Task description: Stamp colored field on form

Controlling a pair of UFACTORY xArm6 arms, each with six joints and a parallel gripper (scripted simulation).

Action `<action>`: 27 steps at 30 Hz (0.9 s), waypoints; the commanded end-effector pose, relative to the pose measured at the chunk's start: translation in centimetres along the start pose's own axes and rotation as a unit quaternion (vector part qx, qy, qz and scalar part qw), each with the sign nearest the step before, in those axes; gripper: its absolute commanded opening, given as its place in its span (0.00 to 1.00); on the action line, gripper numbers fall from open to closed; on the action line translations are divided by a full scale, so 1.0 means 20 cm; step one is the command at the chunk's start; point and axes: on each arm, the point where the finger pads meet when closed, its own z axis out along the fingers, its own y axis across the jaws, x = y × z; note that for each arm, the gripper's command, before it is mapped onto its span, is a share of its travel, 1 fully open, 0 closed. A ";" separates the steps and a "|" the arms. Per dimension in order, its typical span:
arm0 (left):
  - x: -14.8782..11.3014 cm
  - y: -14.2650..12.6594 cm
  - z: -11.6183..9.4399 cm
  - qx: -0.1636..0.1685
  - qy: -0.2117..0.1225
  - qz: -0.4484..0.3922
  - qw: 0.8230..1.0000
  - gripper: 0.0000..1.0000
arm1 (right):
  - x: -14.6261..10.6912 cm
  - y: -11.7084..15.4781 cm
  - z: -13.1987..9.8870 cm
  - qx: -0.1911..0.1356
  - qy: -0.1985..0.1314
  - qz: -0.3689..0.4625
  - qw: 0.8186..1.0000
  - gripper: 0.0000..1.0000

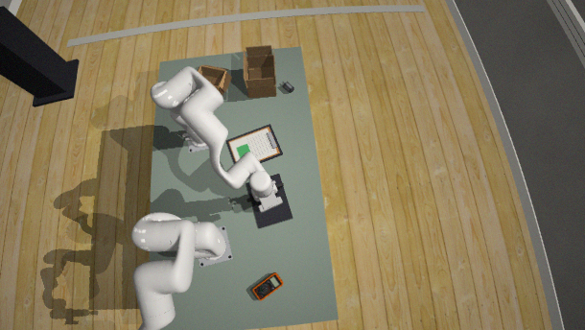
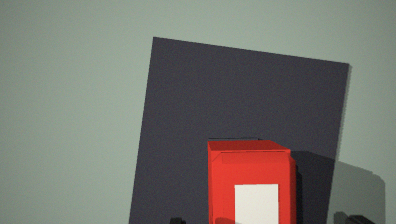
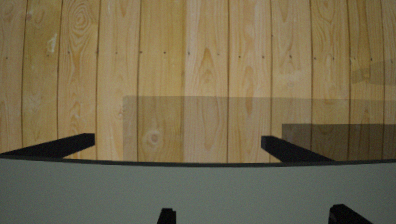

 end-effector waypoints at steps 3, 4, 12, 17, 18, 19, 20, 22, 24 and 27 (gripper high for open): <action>0.01 0.00 0.15 0.001 0.003 0.000 1.000 0.89 | 0.00 0.00 -0.01 0.000 0.002 0.000 1.000 1.00; 0.01 0.00 0.17 0.001 0.003 0.000 1.000 0.89 | 0.00 0.00 -0.01 0.000 0.002 0.000 1.000 1.00; 0.01 0.00 0.27 0.001 0.003 0.000 1.000 0.89 | 0.00 0.00 -0.01 0.000 0.002 0.000 1.000 1.00; 0.01 0.00 0.30 0.001 0.003 0.000 1.000 0.89 | 0.00 0.00 -0.01 0.000 0.002 0.000 1.000 1.00; 0.01 0.00 0.31 0.001 0.003 0.000 1.000 0.89 | 0.00 0.00 -0.01 0.000 0.002 0.000 1.000 1.00; 0.01 0.00 0.31 0.001 0.003 0.000 1.000 0.89 | 0.00 0.00 -0.01 0.000 0.002 0.000 1.000 1.00; 0.01 0.00 0.31 0.001 0.003 0.000 1.000 0.89 | 0.00 0.00 -0.01 0.000 0.002 0.000 1.000 1.00; 0.01 0.00 0.31 0.001 0.003 0.000 1.000 0.89 | 0.00 0.00 -0.01 0.000 0.002 0.000 1.000 1.00; 0.01 0.00 0.31 0.001 0.003 0.000 1.000 0.89 | 0.00 0.00 -0.01 0.000 0.002 0.000 1.000 1.00; 0.01 0.00 0.31 0.001 0.003 0.000 1.000 0.89 | 0.00 0.00 -0.01 0.000 0.002 0.000 1.000 1.00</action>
